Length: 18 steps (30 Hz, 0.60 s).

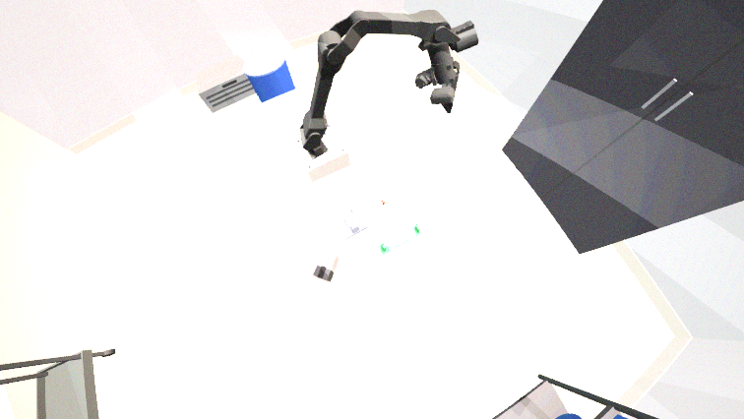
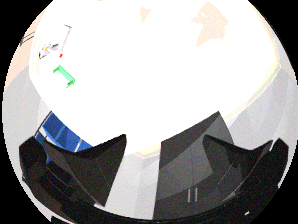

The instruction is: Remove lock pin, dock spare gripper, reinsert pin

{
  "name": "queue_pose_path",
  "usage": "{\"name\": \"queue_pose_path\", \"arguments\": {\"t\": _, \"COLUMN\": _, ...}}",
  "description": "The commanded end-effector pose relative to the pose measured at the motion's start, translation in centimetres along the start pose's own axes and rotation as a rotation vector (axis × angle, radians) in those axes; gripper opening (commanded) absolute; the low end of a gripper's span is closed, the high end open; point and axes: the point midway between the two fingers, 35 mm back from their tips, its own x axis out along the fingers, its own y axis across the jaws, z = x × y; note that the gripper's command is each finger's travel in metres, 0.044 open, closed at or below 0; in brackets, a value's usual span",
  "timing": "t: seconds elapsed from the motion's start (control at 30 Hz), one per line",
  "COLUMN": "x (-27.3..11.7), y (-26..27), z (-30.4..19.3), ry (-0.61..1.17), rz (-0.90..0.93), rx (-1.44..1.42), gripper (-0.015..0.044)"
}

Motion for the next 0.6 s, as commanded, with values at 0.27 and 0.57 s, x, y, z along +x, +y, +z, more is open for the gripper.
{"name": "queue_pose_path", "arguments": {"t": 0.27, "x": 1.5, "y": 13.7, "z": 0.8, "ry": -0.122, "rz": 0.122, "rx": 0.725, "gripper": 0.03}}
{"name": "queue_pose_path", "arguments": {"t": 0.57, "x": 1.0, "y": 26.8, "z": 7.1, "ry": -0.218, "rz": 0.309, "rx": 1.614, "gripper": 0.03}}
